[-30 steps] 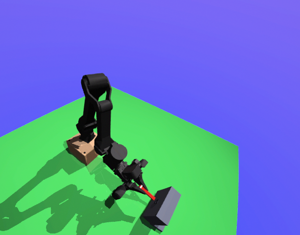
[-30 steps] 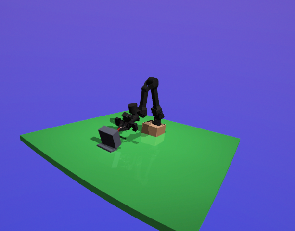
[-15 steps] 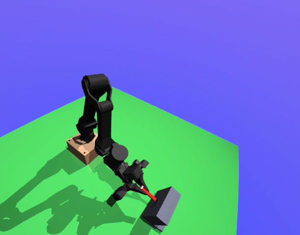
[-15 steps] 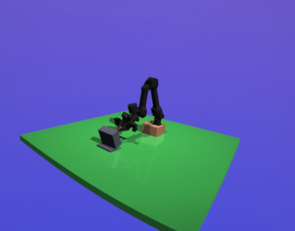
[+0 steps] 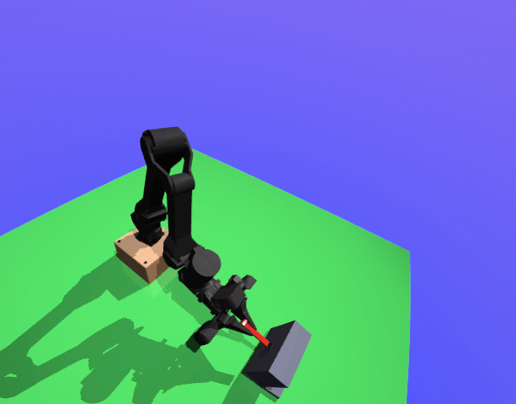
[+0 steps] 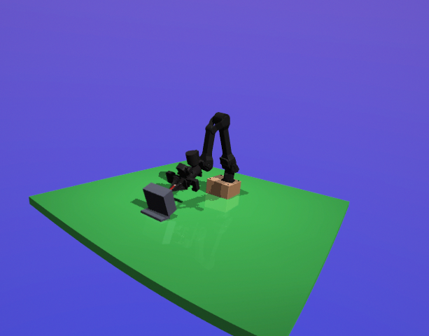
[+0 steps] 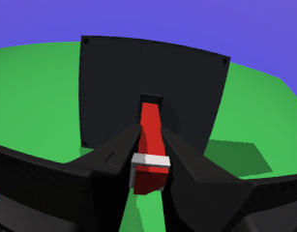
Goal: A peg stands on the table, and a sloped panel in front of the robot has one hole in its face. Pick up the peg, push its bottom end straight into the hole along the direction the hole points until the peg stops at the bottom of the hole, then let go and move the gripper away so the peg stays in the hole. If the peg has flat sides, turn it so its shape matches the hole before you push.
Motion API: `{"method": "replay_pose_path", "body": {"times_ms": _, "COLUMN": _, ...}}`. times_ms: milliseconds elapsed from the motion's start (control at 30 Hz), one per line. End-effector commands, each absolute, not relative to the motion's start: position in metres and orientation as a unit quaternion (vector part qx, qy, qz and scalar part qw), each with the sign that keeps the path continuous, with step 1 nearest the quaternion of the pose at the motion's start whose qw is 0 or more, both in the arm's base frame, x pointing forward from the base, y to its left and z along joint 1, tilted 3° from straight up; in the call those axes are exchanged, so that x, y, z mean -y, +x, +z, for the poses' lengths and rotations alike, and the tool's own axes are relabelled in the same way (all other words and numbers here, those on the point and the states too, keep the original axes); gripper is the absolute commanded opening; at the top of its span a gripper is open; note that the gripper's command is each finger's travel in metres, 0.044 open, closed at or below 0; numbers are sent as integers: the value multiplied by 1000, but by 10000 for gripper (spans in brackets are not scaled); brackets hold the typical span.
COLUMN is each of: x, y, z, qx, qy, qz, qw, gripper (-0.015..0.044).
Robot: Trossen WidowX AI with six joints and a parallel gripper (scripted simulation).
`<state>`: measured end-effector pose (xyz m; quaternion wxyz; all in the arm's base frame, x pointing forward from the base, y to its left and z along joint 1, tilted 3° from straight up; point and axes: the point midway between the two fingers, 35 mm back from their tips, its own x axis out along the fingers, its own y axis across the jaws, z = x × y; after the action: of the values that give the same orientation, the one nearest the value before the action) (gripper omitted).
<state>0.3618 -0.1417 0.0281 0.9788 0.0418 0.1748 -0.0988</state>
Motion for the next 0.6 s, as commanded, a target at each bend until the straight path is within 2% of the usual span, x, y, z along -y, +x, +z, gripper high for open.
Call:
{"method": "replay_pose_path", "body": {"times_ms": 0, "x": 143, "y": 364, "z": 29, "qx": -174, "qy": 41, "qz": -98, "qw": 979, "gripper": 0}}
{"method": "replay_pose_path", "body": {"times_ms": 567, "x": 145, "y": 370, "z": 28, "qx": -174, "qy": 41, "qz": -98, "qw": 979, "gripper": 0}}
